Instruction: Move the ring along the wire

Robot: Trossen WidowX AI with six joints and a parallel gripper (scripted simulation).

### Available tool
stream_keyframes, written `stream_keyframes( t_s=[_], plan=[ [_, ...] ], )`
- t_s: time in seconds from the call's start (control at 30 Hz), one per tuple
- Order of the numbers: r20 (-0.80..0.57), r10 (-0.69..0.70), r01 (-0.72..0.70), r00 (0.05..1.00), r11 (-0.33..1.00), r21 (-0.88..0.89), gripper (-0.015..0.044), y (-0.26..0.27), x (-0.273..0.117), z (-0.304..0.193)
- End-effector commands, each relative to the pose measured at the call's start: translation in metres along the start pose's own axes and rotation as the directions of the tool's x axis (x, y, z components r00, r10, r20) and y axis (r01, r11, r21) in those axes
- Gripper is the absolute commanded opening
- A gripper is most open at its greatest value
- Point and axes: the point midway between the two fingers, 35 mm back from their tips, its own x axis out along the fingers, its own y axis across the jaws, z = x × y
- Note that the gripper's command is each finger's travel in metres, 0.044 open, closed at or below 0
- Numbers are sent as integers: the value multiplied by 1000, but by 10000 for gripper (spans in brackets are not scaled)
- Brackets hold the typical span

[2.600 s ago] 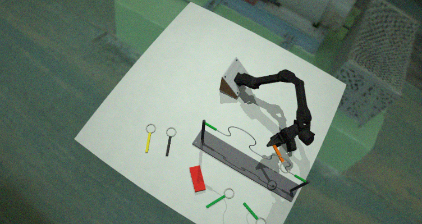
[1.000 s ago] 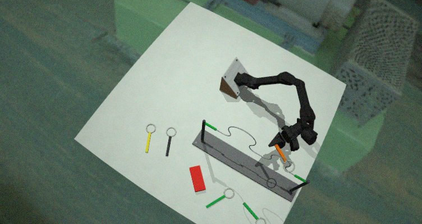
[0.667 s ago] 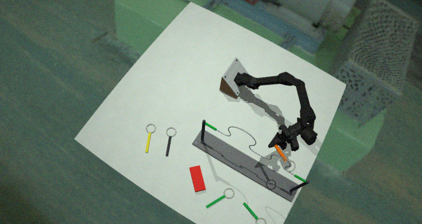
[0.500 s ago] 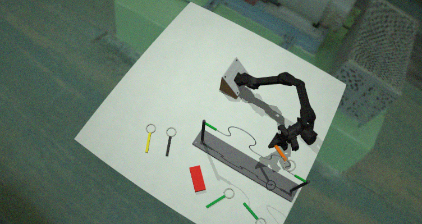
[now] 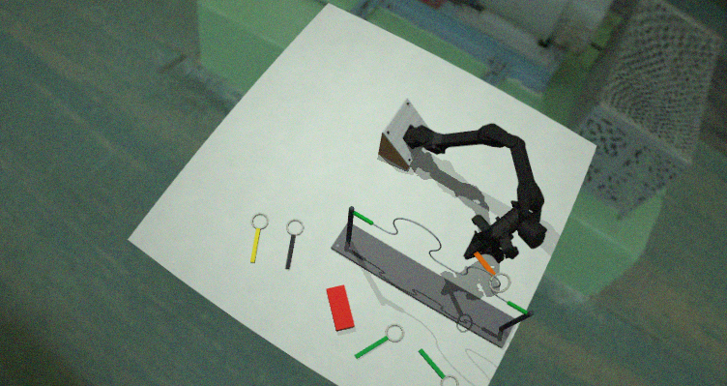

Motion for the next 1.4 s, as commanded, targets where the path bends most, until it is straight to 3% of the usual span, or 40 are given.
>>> stream_keyframes(
  t_s=[0.0,0.67,1.37],
  plan=[
    [5,41,-41,999,996,74,-150,4,0,0],
    [76,236,-247,969,882,402,-150,29,-2,6],
    [220,388,-428,895,607,670,-150,50,-9,21]
  ],
)
